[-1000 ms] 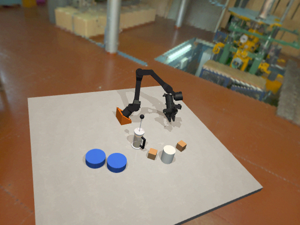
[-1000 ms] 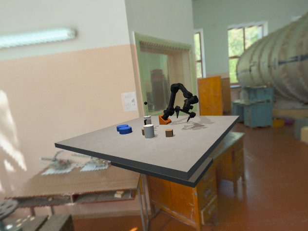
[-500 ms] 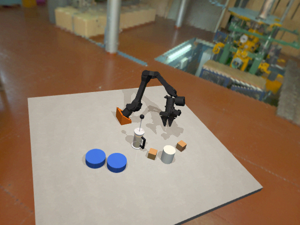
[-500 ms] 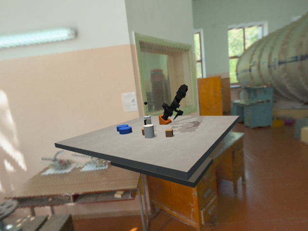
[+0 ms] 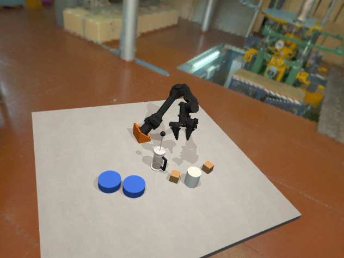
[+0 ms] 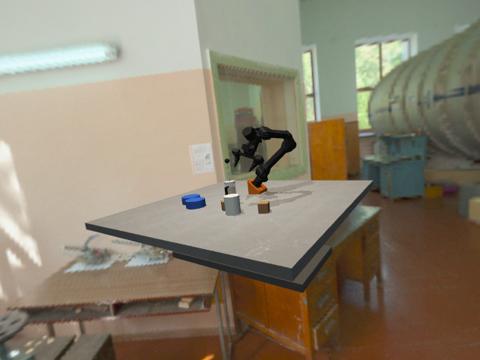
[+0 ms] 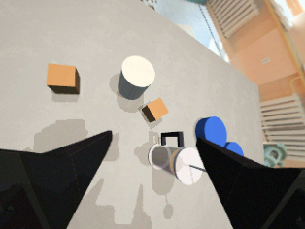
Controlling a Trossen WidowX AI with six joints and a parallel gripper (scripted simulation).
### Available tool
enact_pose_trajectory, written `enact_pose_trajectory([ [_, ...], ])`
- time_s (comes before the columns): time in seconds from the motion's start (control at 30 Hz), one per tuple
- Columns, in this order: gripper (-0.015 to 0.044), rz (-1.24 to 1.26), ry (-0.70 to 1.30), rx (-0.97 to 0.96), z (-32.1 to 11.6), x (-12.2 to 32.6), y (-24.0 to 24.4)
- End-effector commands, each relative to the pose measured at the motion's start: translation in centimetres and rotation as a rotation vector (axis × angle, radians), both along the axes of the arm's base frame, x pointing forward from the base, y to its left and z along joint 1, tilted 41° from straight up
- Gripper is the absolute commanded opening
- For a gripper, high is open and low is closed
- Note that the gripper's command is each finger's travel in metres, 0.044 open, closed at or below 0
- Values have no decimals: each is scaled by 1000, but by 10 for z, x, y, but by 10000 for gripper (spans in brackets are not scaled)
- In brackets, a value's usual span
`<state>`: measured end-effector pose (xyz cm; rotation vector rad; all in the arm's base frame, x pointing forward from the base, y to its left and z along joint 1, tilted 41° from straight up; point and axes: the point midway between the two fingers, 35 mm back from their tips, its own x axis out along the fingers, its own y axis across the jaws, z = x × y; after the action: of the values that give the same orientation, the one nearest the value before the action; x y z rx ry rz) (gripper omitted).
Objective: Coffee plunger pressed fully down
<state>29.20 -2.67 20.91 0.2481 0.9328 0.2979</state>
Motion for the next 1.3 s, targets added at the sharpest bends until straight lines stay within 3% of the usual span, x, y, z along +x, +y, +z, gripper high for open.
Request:
enact_pose_trajectory([
  [0.0,440,-64,-52,35,7,2,-40],
  [0.1,440,-130,-82,63,7,-4,-73],
  [0.33,440,-190,-101,140,5,-15,-100],
  [0.63,440,-374,-280,367,9,-66,-173],
  [1.03,440,-381,-285,370,-36,-67,-136],
  [1.27,440,-380,-283,369,-38,-64,-135],
])
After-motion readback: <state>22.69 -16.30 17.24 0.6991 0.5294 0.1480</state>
